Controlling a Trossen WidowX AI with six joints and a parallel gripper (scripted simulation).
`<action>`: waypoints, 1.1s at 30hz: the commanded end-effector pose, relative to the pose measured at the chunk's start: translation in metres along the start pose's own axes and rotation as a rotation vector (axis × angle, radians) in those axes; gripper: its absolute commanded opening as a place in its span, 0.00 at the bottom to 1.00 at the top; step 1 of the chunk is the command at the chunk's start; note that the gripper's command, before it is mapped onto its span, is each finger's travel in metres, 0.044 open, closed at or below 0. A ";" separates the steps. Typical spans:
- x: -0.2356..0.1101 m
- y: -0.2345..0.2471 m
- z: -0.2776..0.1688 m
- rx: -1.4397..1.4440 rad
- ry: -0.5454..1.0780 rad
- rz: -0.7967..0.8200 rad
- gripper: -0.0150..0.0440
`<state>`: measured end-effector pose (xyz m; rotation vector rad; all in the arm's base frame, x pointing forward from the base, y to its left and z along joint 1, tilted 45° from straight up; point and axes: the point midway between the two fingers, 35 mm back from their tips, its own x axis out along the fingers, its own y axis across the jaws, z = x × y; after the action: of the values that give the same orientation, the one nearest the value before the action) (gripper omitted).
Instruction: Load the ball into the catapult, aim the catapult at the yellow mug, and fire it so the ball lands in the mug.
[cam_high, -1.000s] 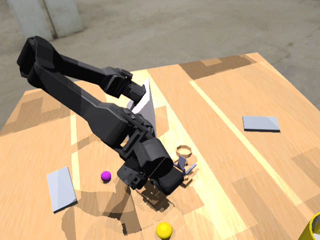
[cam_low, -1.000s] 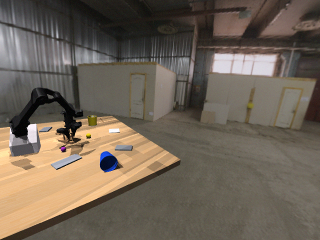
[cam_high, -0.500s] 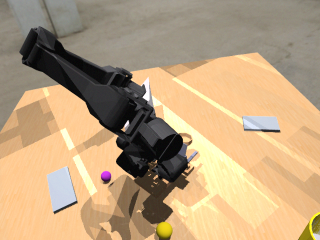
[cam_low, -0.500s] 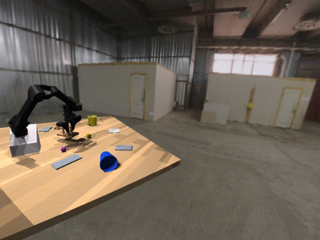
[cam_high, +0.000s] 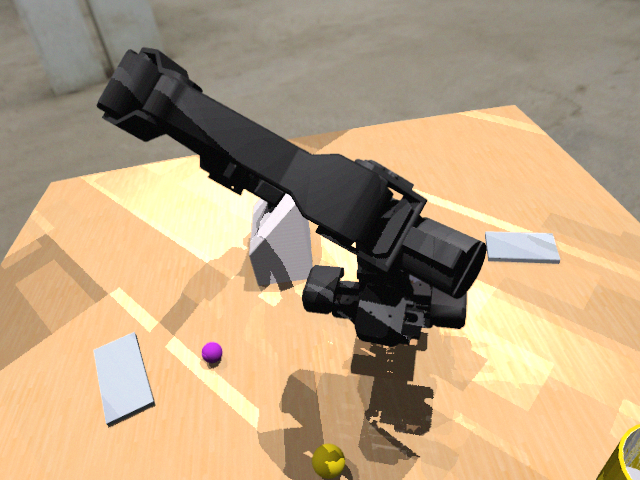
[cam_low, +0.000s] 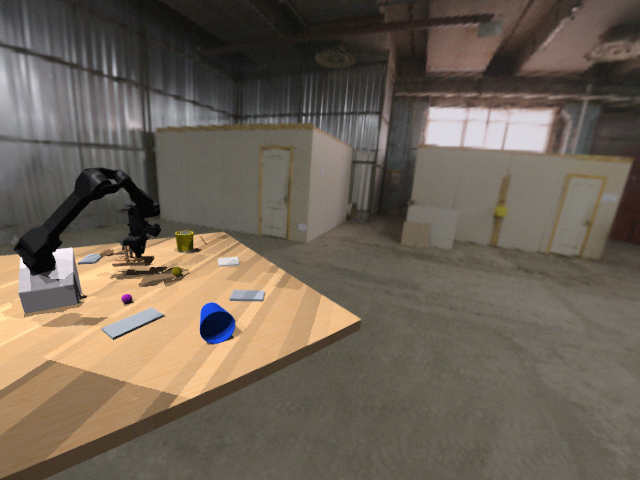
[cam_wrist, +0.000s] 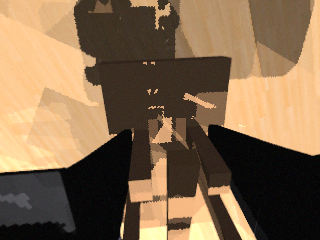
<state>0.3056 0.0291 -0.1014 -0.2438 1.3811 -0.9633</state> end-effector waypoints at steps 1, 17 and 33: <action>-0.002 0.033 -0.012 -0.137 -0.004 0.009 0.25; 0.008 0.051 -0.017 -0.184 -0.005 0.007 0.25; 0.034 0.052 -0.017 -0.184 -0.005 0.007 0.25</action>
<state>0.3100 0.0450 -0.1608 -0.3708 1.4669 -0.8380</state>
